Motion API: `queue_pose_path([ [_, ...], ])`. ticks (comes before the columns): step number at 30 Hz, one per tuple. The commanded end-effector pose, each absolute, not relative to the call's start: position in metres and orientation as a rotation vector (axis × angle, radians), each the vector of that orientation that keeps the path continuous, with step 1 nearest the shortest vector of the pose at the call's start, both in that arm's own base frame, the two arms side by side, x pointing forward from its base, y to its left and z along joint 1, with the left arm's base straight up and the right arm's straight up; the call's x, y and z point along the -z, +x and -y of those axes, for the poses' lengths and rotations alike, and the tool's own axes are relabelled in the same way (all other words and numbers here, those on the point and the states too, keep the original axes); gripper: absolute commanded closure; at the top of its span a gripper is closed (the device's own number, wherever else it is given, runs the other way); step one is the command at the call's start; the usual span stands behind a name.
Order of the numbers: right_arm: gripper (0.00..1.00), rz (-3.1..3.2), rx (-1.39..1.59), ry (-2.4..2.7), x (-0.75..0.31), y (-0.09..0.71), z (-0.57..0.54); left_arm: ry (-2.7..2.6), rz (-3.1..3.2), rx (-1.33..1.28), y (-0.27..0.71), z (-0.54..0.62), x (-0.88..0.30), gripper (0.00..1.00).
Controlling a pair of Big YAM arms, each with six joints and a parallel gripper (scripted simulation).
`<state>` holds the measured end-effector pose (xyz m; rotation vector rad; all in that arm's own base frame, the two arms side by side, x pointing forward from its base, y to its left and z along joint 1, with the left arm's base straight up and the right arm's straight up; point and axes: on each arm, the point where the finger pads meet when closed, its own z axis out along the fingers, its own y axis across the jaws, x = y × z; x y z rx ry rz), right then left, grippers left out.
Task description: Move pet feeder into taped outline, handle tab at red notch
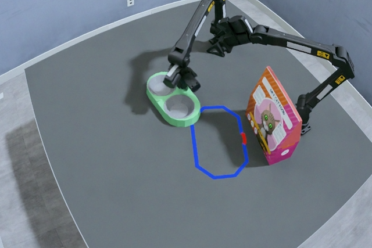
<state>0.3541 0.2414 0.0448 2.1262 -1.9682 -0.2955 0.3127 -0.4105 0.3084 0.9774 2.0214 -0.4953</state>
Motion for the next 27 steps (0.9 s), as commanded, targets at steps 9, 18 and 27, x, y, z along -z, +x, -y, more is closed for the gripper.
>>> queue_pose_path([
  [9,0.9,2.015,0.294,2.15,-0.049,0.371,-0.274,0.936,-1.953,0.531,0.32,0.422,-0.347,0.0],
  [18,0.9,2.009,0.294,2.142,-0.052,0.363,-0.268,1.015,-1.956,0.412,0.338,0.395,-0.332,0.0],
  [27,0.9,2.009,0.294,2.142,-0.052,0.363,-0.268,1.382,-1.936,0.286,0.378,0.325,-0.296,0.0],
])
